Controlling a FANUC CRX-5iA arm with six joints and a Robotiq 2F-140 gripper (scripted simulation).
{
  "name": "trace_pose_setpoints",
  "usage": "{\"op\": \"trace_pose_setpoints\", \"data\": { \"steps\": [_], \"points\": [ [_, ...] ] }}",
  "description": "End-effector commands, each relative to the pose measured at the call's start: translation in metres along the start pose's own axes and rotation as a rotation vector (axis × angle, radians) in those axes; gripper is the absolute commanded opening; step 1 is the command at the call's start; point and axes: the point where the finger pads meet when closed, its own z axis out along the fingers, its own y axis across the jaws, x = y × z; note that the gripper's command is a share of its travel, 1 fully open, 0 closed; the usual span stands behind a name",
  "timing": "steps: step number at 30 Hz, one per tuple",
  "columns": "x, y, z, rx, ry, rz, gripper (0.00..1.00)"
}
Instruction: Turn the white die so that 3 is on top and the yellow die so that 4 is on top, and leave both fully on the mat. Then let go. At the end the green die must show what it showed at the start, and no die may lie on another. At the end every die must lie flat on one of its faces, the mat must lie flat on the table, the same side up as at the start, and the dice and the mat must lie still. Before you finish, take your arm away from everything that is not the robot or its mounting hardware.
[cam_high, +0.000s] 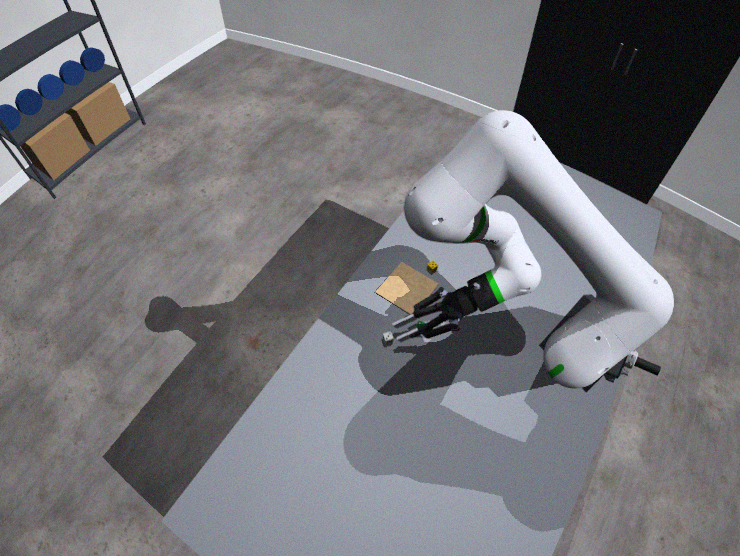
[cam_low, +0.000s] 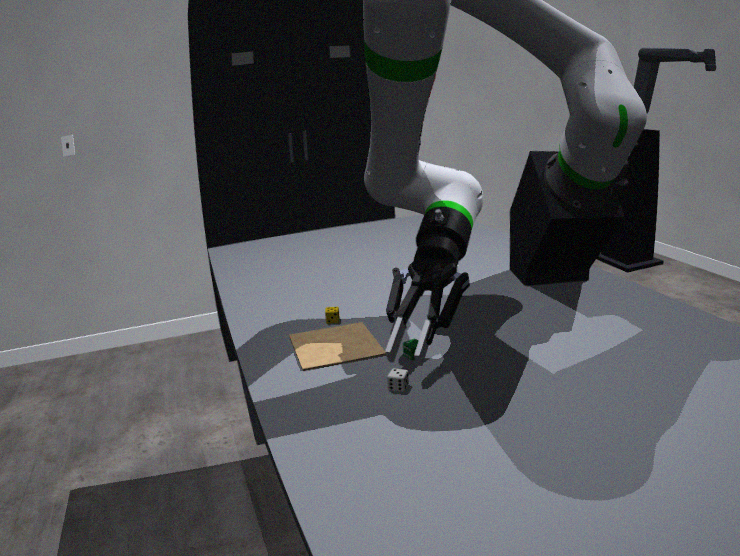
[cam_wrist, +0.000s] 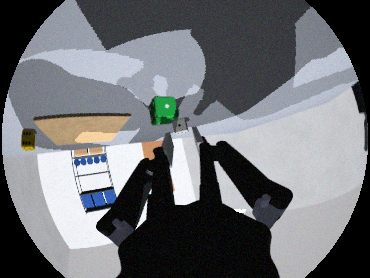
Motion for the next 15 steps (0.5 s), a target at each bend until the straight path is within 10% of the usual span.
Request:
{"op": "trace_pose_setpoints", "data": {
  "steps": [1,15],
  "points": [
    [0.0,0.0,-0.004,0.0,0.0,0.0,0.25],
    [-0.019,0.0,-0.014,0.0,0.0,0.0,0.25]
  ]
}}
